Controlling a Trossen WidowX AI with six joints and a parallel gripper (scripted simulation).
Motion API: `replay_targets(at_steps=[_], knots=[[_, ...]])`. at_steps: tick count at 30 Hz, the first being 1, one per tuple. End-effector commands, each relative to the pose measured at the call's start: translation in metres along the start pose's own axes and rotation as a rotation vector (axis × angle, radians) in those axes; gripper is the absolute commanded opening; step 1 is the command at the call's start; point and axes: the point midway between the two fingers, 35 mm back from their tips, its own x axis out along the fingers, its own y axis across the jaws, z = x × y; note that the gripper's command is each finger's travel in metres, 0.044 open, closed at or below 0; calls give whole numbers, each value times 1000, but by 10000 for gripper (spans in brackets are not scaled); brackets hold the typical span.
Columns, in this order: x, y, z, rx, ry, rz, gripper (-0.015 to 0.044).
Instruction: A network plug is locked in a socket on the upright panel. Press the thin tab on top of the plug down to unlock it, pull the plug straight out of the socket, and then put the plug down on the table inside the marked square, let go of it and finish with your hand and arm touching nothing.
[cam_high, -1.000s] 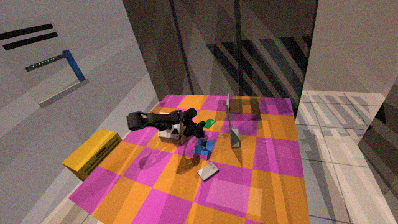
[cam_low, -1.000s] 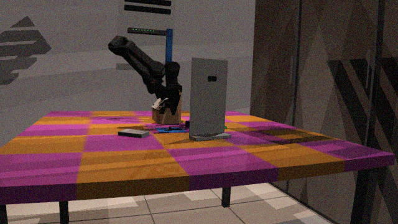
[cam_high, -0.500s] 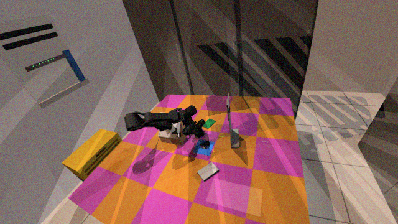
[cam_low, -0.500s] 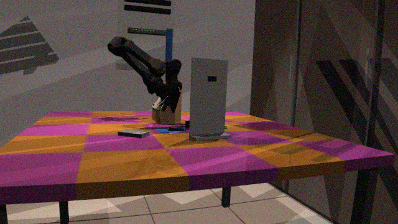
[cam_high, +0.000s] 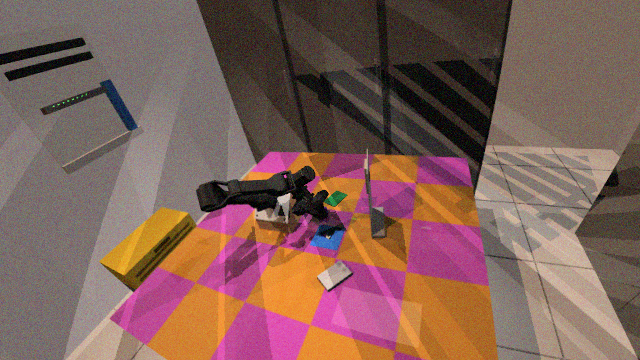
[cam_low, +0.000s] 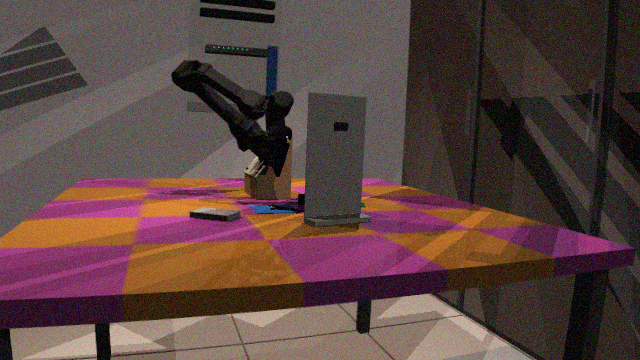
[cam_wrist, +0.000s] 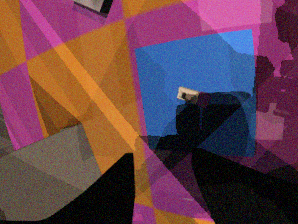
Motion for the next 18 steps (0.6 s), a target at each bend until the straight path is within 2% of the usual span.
replay_targets(at_steps=[1,18], knots=[[-4,5,2,11,-3,10,156],[-18,10,7,8,-12,22,156]])
